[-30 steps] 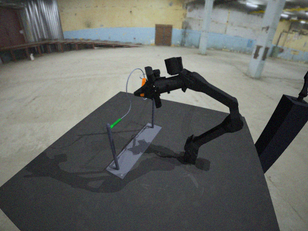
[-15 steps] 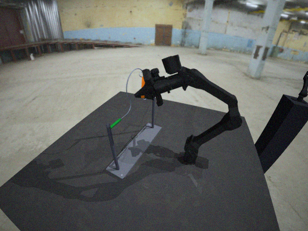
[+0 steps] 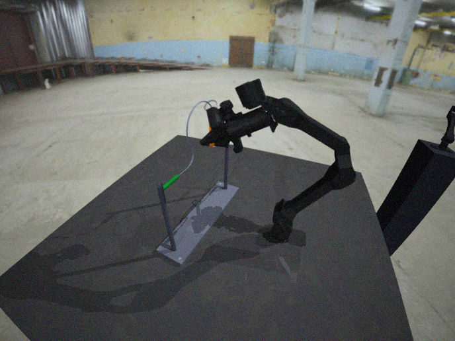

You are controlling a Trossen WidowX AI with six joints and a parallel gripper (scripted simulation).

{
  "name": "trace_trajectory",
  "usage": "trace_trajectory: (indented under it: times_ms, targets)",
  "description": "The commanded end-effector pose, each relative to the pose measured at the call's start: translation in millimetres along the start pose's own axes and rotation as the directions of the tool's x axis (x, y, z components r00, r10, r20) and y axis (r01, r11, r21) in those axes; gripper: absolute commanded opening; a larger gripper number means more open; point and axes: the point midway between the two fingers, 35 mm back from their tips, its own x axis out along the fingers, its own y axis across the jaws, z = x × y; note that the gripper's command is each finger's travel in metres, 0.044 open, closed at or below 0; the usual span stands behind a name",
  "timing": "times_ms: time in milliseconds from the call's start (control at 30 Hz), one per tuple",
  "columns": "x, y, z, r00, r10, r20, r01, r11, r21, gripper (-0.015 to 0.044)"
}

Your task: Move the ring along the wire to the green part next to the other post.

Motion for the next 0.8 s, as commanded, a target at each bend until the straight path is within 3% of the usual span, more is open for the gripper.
trace_trajectory:
  times_ms: [0,767]
  targets:
    - [2.2,-1.5,1.4,1.000,-0.031,0.005,0.031,0.999,-0.038,-0.0150]
    - [2.3,-12.9,3.3,0.978,-0.199,0.070,0.210,0.936,-0.282,-0.0150]
